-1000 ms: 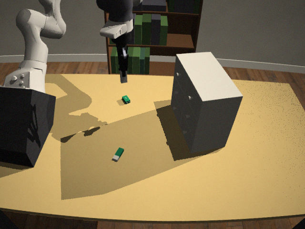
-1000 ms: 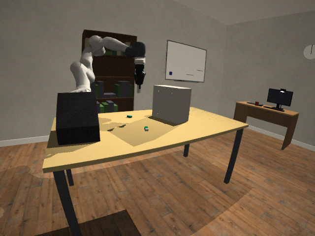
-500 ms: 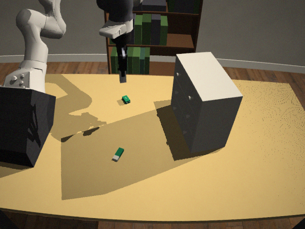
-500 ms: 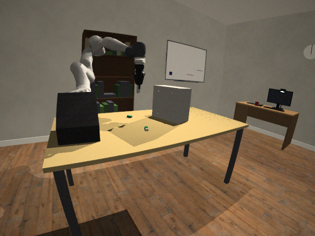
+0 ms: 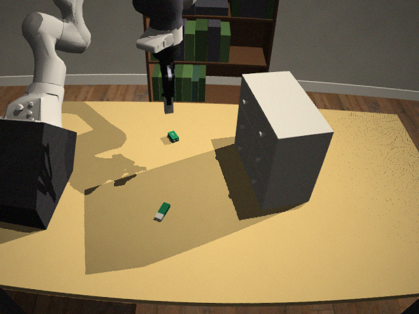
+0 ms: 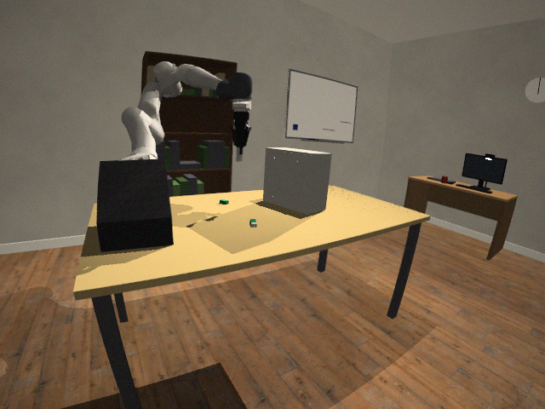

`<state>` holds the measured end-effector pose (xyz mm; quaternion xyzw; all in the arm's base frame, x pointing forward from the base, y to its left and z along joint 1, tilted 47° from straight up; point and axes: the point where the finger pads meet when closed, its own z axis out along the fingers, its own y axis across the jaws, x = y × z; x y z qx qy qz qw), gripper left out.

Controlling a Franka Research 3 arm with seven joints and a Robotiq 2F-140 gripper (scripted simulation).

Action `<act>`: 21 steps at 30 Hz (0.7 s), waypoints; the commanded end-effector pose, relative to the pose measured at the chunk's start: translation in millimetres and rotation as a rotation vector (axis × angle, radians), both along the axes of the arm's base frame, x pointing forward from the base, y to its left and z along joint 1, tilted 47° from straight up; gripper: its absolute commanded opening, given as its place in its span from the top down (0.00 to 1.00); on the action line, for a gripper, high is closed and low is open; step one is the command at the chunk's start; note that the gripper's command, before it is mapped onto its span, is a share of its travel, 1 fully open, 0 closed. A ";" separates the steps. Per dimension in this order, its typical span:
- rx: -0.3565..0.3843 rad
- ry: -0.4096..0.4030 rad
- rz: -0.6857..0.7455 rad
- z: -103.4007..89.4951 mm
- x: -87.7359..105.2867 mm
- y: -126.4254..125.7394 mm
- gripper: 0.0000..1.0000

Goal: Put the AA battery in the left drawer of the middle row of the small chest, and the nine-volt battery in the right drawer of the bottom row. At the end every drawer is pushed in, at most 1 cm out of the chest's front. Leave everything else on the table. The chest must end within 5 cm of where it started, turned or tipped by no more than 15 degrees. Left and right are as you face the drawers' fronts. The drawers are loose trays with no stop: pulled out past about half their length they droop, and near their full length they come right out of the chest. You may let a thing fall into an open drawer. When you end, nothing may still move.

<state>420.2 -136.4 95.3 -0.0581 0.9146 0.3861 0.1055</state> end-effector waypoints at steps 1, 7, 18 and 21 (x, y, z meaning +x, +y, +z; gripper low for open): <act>0.002 0.005 -0.001 0.0 -0.3 0.0 1.00; 0.003 -0.001 0.000 -15.8 11.3 -17.2 1.00; 0.001 0.006 -0.002 -119.0 43.9 -91.9 1.00; 0.001 0.006 -0.002 -119.6 44.0 -92.2 1.00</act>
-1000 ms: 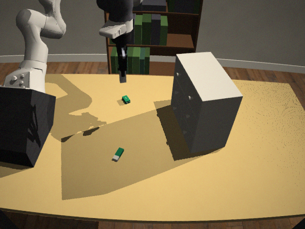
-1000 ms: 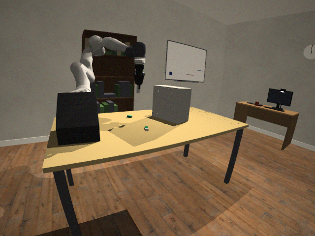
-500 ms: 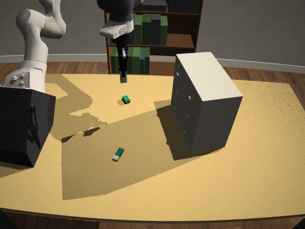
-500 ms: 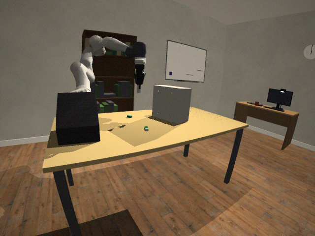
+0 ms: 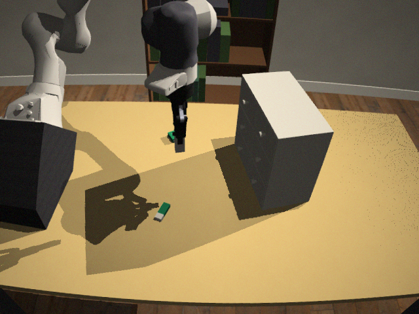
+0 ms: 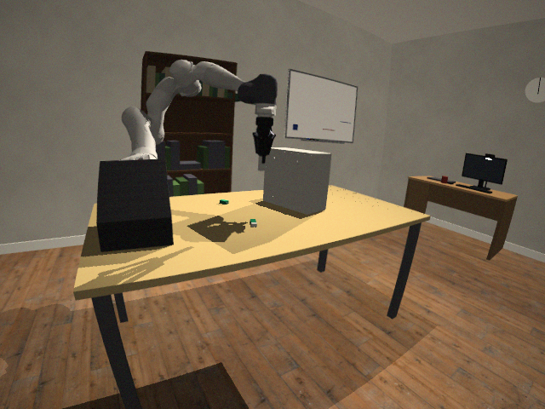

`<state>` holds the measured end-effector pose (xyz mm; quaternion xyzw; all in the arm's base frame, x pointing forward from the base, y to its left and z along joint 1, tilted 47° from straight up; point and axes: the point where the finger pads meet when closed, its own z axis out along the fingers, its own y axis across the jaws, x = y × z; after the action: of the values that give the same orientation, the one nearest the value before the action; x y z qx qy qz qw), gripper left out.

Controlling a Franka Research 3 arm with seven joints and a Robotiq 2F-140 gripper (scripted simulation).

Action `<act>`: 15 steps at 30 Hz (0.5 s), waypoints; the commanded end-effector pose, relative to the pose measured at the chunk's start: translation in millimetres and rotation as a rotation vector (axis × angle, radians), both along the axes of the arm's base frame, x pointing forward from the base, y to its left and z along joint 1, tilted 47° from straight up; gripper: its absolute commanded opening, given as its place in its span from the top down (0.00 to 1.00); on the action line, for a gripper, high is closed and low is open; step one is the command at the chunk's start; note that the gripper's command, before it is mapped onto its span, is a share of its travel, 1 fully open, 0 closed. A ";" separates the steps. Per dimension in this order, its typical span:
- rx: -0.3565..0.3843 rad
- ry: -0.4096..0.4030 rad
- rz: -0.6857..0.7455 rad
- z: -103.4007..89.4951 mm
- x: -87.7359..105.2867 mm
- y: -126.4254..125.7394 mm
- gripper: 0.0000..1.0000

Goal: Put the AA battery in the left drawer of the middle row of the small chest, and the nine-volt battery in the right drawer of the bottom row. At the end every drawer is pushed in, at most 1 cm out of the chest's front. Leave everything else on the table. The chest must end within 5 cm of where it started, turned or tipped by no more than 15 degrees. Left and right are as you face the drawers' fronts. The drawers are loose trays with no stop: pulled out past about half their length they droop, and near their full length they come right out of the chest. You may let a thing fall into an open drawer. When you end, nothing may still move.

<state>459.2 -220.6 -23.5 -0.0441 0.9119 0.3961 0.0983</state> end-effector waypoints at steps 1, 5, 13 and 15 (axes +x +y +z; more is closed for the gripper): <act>-0.021 -0.019 0.015 -0.9 5.1 -8.0 1.00; -0.020 -0.024 0.011 -1.1 5.8 -7.6 1.00; -0.010 -0.066 -0.032 -3.3 11.5 -4.0 1.00; -0.004 -0.088 -0.055 -4.4 14.5 -2.1 1.00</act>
<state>468.5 -220.9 -25.5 -0.0355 0.9095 0.3948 0.1250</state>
